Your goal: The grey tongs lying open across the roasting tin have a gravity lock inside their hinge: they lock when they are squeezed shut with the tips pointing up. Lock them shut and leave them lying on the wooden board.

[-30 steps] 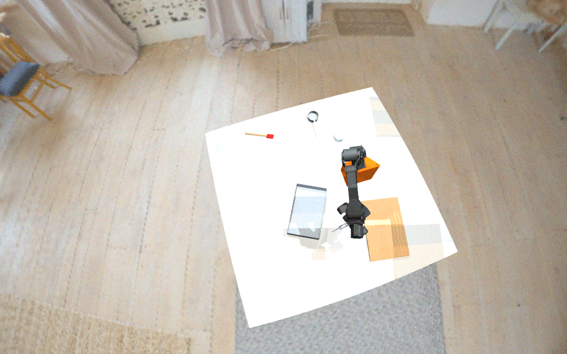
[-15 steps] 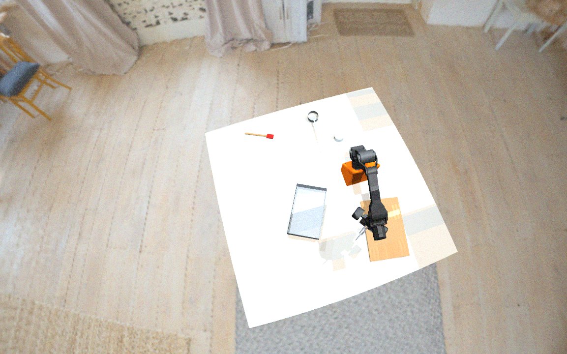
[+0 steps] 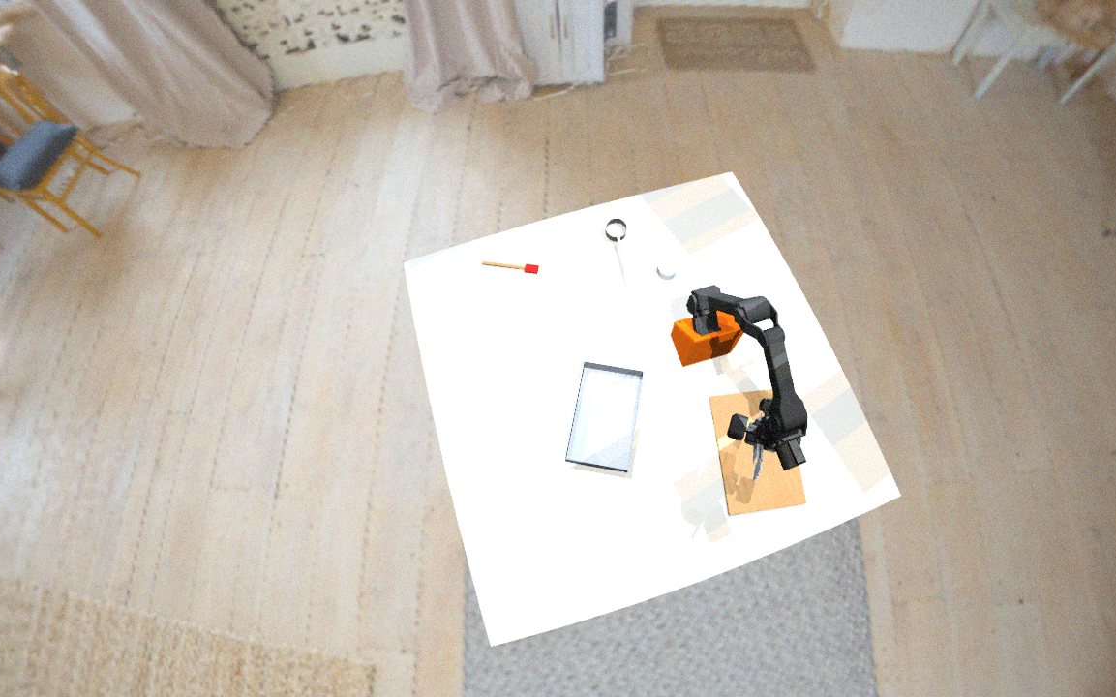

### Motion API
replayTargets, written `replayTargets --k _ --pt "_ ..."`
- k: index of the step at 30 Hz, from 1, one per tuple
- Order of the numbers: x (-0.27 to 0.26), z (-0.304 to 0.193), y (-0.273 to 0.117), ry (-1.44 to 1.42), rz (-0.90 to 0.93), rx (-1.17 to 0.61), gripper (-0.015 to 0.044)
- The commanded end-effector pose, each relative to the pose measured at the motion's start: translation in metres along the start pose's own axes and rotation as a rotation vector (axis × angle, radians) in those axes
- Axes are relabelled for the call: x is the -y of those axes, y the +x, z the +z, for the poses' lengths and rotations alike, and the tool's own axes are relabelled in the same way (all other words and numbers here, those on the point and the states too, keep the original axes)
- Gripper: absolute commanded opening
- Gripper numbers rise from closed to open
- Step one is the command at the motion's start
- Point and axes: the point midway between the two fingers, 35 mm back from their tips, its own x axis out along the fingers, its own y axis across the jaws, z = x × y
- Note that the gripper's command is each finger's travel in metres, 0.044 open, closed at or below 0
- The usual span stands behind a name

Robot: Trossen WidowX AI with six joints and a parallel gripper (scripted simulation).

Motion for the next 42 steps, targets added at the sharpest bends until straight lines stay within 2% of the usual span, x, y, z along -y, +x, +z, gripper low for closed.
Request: replayTargets --k 1,7,18,42 --pt "0.025 0.014 0.003 -0.097 -0.005 0.009 -0.0150" --pt "0.053 0.035 0.010 -0.217 -0.001 0.022 -0.0150" --pt "0.055 0.034 0.012 -0.219 0.003 -0.014 -0.0150" --pt "0.068 0.027 0.018 -0.129 -0.018 -0.462 -0.0150"
